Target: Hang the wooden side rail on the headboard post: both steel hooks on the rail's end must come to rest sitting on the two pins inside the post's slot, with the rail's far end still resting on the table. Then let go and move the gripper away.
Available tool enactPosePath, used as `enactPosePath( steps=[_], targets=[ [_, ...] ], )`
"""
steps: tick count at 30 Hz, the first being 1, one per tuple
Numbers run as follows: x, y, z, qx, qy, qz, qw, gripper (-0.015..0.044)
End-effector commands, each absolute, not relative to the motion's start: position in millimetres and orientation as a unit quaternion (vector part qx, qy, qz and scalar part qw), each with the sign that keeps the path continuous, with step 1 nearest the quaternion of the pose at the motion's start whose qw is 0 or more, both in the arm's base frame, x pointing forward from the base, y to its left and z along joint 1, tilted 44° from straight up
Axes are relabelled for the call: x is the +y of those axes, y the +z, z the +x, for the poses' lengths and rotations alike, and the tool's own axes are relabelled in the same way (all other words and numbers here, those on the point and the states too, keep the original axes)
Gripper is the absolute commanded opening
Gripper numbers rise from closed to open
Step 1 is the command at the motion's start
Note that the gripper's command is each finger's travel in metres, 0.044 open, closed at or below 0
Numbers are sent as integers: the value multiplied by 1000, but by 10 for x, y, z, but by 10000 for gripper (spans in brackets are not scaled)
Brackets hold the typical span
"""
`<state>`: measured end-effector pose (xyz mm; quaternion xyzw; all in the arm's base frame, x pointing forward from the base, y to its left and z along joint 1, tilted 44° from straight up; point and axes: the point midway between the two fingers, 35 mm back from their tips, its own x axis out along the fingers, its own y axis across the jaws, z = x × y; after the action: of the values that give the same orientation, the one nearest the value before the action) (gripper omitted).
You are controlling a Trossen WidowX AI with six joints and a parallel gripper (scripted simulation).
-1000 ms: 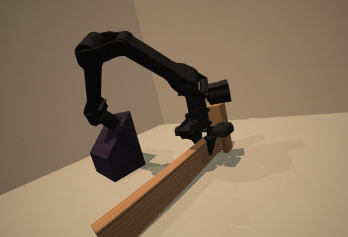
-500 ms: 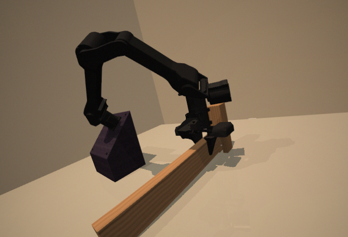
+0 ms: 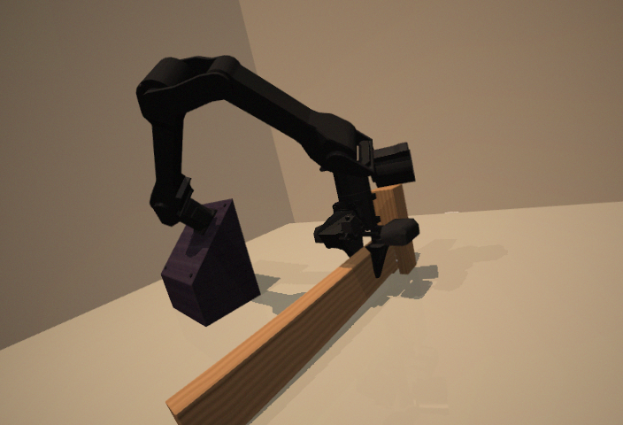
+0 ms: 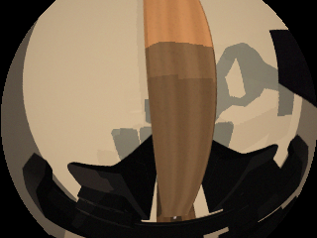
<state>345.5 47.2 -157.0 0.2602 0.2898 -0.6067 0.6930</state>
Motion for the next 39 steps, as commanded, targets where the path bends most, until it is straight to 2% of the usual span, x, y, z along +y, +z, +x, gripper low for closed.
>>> enactPosePath(
  steps=[1, 39],
  targets=[
    [541, -1569, 3470, 291, -601, 264, 696, 0],
    [570, -1593, 3467, 291, -601, 264, 696, 0]
  ],
)
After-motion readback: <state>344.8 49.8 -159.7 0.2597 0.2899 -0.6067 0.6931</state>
